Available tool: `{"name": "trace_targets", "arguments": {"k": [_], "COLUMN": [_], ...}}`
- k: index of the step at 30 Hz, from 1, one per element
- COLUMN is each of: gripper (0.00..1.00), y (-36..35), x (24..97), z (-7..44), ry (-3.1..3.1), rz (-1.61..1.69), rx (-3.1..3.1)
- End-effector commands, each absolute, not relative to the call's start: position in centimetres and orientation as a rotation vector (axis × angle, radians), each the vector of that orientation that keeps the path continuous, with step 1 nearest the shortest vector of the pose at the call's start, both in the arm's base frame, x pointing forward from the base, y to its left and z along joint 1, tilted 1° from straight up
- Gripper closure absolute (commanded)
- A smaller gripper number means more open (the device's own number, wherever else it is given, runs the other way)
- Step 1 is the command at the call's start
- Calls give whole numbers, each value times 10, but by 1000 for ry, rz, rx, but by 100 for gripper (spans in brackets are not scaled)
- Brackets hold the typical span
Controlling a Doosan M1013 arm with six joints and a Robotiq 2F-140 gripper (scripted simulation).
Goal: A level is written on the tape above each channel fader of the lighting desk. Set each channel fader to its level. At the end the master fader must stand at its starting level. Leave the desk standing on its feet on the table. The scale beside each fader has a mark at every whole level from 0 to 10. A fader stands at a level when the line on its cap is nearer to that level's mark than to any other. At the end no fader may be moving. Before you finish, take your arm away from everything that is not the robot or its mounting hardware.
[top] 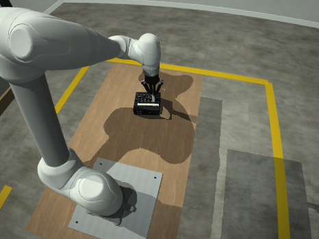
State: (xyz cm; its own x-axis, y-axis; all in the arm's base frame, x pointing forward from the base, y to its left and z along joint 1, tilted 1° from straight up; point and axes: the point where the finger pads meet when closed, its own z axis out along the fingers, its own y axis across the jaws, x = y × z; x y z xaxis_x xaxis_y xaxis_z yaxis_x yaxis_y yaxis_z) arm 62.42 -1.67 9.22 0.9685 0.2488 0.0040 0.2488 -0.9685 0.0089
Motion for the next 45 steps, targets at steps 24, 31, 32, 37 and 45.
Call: {"name": "trace_targets", "arguments": {"k": [24, 31, 32, 37, 45], "gripper": [100, 100, 100, 100, 100], "y": [-18, -18, -18, -18, -18], "x": [618, 618, 618, 618, 618], "z": [93, 106, 109, 118, 132], "ry": [393, 393, 393, 393, 393], "rz": [8, 8, 8, 8, 8], "rx": [3109, 3109, 3109, 3109, 3109]}}
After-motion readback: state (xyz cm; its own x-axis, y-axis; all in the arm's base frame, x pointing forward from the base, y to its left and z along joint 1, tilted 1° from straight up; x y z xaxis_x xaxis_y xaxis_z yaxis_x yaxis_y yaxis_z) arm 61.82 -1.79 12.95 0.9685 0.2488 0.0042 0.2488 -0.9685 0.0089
